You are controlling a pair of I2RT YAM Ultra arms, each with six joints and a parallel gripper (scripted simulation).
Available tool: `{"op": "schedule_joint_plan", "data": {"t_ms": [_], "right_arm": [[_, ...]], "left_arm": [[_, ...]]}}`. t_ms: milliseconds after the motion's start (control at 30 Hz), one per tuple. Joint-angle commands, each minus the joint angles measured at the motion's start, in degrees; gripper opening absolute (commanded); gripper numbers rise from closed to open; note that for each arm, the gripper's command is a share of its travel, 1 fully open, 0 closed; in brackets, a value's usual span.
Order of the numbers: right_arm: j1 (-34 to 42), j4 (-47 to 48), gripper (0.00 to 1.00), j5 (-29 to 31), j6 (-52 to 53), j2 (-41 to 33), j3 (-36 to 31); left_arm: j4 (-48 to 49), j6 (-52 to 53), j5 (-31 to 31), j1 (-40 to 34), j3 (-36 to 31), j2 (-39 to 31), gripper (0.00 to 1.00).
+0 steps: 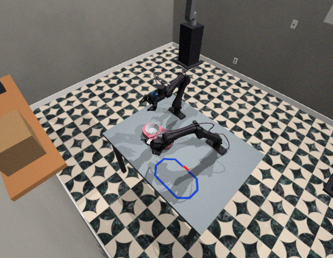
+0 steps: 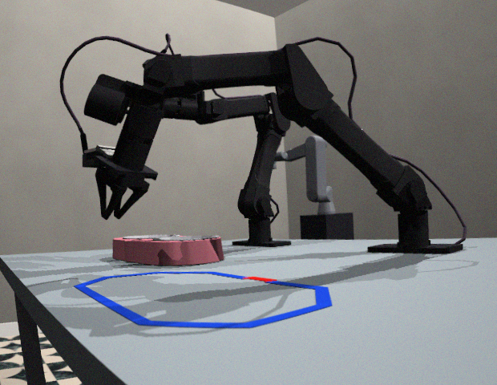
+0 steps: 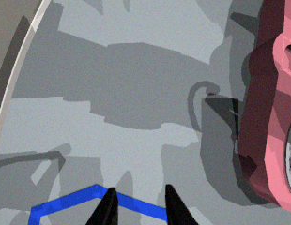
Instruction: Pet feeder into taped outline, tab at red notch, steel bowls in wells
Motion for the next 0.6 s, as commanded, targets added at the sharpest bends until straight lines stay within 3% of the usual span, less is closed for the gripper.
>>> {"op": "schedule_joint_plan", "data": {"t_ms": [0,200,567], "right_arm": [[-2.0,-5.6,1.0,-3.3,5.2,-3.7,3.0],[-5.3,-11.8,1.0,-6.7,11.1,-7.2,5.1],[-8.0,-15.5,1.0,-8.8,13.3,-9.3,7.0]], "left_arm": [[1.5,1.1,2.0,-4.7,2.1,1.2,0.3],[2.3,1.5,2.9,-12.0,4.4,4.2,0.3],[0.9,1.7,3.1,-16.9,9.7,7.8,0.3]]}}
